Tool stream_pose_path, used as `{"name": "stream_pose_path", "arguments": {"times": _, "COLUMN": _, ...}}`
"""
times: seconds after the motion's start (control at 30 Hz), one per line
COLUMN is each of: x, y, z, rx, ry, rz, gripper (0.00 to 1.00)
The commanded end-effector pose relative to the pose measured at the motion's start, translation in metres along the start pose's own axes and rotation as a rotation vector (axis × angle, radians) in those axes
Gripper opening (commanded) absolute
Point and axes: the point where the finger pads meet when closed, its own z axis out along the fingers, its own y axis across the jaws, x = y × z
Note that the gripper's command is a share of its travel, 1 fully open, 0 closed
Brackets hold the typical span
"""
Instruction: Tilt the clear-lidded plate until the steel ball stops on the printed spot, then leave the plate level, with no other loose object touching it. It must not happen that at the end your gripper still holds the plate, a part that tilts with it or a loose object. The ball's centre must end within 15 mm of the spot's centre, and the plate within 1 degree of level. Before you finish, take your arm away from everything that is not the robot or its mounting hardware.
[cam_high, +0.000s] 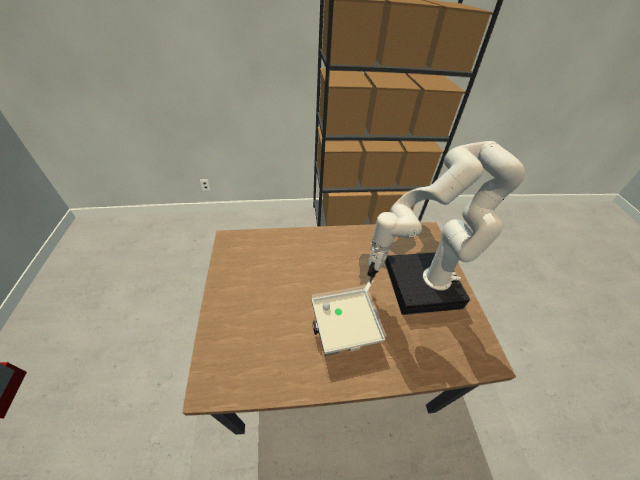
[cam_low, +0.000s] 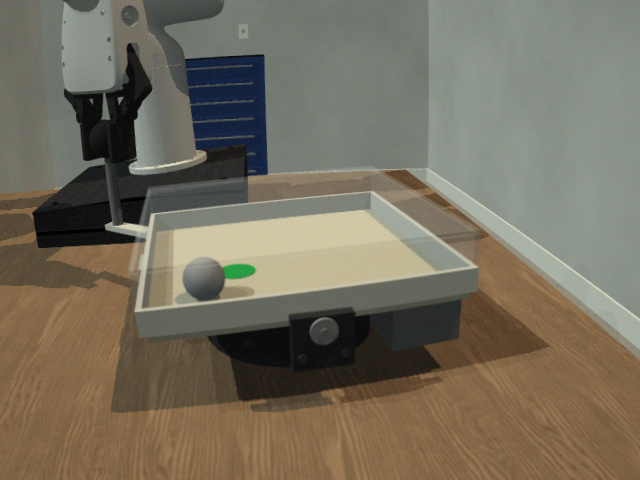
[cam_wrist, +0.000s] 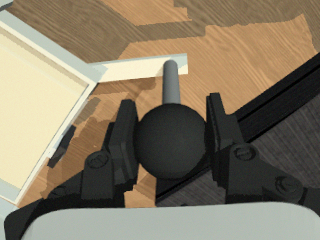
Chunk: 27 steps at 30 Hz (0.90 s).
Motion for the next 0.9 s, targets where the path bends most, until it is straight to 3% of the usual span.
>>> {"name": "stream_pose_path", "arguments": {"times": 0.0, "x": 0.0015, "y": -0.0010, "z": -0.0012, "rx": 0.002, "ry": 0.004, "rz": 0.000, "gripper": 0.00}}
{"name": "stream_pose_path", "arguments": {"times": 0.87, "x": -0.0022, "y": -0.0016, "z": -0.0027, "rx": 0.002, "ry": 0.004, "rz": 0.000, "gripper": 0.00}}
